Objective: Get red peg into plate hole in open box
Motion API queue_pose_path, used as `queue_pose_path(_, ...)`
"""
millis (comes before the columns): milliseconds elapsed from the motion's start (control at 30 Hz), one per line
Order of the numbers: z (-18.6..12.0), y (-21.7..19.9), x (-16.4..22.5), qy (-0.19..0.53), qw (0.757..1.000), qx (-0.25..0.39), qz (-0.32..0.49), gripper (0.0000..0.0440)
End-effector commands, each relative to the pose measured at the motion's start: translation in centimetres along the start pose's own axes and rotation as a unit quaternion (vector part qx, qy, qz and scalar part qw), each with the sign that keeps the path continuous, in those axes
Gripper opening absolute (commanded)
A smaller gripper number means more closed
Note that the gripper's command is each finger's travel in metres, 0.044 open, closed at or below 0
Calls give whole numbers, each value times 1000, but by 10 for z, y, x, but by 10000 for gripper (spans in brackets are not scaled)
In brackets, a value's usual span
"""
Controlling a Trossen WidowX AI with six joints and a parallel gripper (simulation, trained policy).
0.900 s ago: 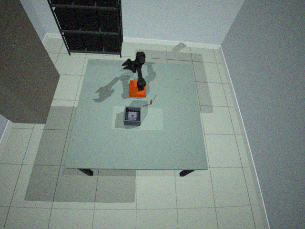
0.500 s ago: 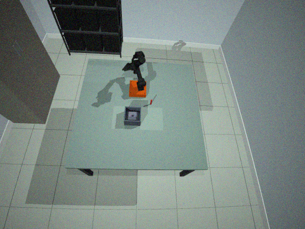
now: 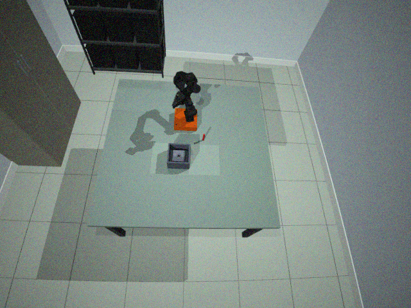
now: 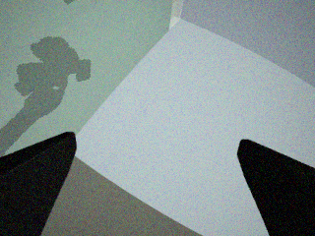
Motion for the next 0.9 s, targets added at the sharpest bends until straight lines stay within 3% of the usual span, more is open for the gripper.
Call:
queue_pose_path(0,3,-2,-13,-12,999,-15,37,440)
queue_pose_path(400,12,12,-76,-45,971,-128,197,440)
queue_pose_path(867,16,51,-140,34,892,-256,370,440)
Point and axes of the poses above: the point midway between the two fingers, 35 mm back from their tips, its own z axis out along the fingers, its own y axis across the jaws, x = y × z, the point moved 5 cm from there along -z, back along the fingers, and after that the axes turned 9 degrees about z, right-handed, at the moved point
